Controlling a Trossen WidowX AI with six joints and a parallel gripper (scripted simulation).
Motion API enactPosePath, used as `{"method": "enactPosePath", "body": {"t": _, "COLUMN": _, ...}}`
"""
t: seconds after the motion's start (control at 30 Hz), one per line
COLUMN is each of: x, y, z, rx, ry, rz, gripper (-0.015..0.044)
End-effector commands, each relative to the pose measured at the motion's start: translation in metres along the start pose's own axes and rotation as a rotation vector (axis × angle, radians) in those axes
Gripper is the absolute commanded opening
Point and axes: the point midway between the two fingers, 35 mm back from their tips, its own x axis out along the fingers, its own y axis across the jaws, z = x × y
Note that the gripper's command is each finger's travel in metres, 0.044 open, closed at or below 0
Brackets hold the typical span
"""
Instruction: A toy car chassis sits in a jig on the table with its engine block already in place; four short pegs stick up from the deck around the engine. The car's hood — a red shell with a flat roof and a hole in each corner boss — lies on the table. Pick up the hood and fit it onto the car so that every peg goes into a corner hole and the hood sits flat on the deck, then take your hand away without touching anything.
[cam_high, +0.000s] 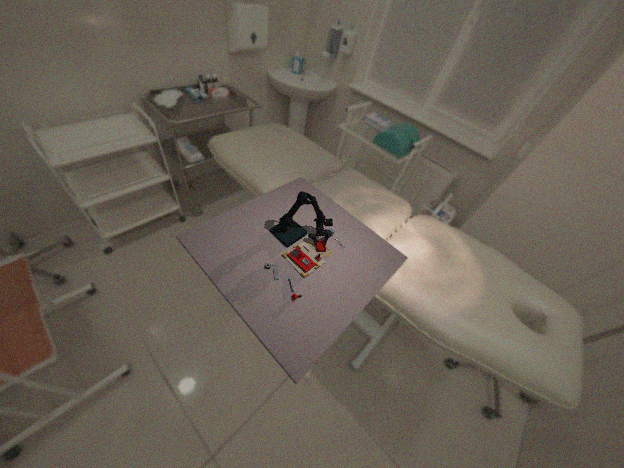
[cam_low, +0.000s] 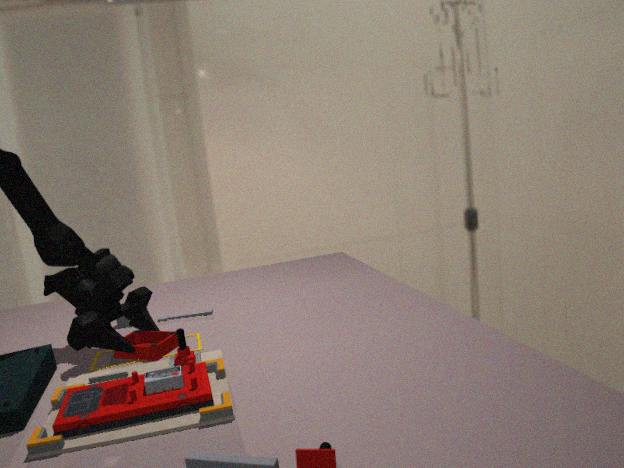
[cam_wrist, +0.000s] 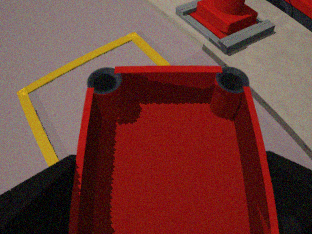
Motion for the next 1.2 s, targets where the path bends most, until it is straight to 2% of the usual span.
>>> {"method": "enactPosePath", "body": {"t": 0.0, "x": 0.0, "y": 0.0, "z": 0.0, "rx": 0.0, "ry": 0.0, "rz": 0.0, "gripper": 0.0282}}
{"method": "enactPosePath", "body": {"t": 0.03, "x": 0.0, "y": 0.0, "z": 0.0, "rx": 0.0, "ry": 0.0, "rz": 0.0, "gripper": 0.0275}}
{"method": "enactPosePath", "body": {"t": 0.37, "x": -0.015, "y": 0.003, "z": 0.021, "rx": 0.0, "ry": 0.0, "rz": 0.0, "gripper": 0.0012}}
{"method": "enactPosePath", "body": {"t": 0.4, "x": -0.017, "y": 0.003, "z": 0.024, "rx": 0.0, "ry": 0.0, "rz": 0.0, "gripper": 0.0}}
{"method": "enactPosePath", "body": {"t": 0.8, "x": -0.042, "y": 0.001, "z": 0.059, "rx": 0.001, "ry": 0.0, "rz": 0.0, "gripper": 0.0}}
{"method": "enactPosePath", "body": {"t": 1.17, "x": -0.042, "y": 0.0, "z": 0.059, "rx": -0.051, "ry": 0.0, "rz": 0.0, "gripper": 0.0}}
